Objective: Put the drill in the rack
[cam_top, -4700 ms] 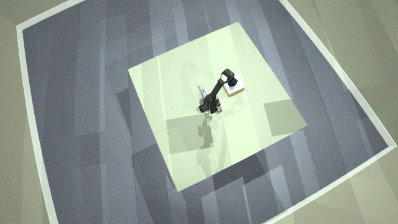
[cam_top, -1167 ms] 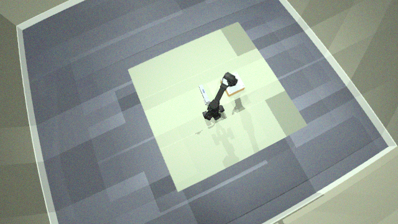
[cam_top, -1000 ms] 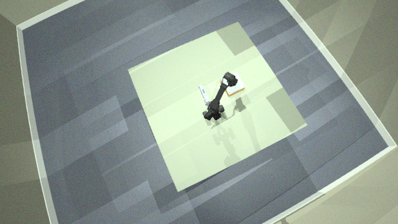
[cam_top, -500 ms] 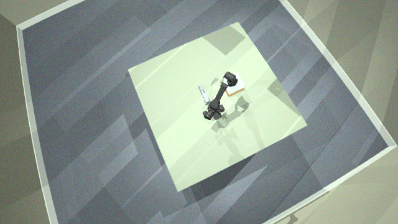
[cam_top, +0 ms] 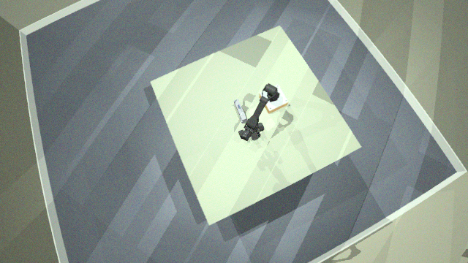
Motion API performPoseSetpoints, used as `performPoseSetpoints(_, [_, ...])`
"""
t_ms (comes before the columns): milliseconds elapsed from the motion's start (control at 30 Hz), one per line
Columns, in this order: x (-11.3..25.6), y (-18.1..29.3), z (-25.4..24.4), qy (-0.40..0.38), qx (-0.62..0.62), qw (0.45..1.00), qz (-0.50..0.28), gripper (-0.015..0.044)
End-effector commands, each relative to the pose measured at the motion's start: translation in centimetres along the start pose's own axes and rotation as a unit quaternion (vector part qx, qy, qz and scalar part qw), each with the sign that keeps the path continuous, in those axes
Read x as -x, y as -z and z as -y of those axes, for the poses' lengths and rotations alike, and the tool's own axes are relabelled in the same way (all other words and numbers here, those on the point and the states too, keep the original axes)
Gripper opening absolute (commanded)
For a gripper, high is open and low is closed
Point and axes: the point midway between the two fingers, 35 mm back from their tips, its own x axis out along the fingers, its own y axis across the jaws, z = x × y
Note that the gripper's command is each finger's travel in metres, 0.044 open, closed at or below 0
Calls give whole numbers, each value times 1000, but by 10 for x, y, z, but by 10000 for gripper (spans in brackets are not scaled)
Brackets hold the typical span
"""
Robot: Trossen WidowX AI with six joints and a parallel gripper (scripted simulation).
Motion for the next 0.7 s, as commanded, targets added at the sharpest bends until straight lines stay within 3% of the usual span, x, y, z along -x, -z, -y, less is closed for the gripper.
performPoseSetpoints(0, [3, 0, 1, 3, -3, 1000, -1, 0])
performPoseSetpoints(667, [10, 0, 0, 3, -3, 1000, -1, 0])
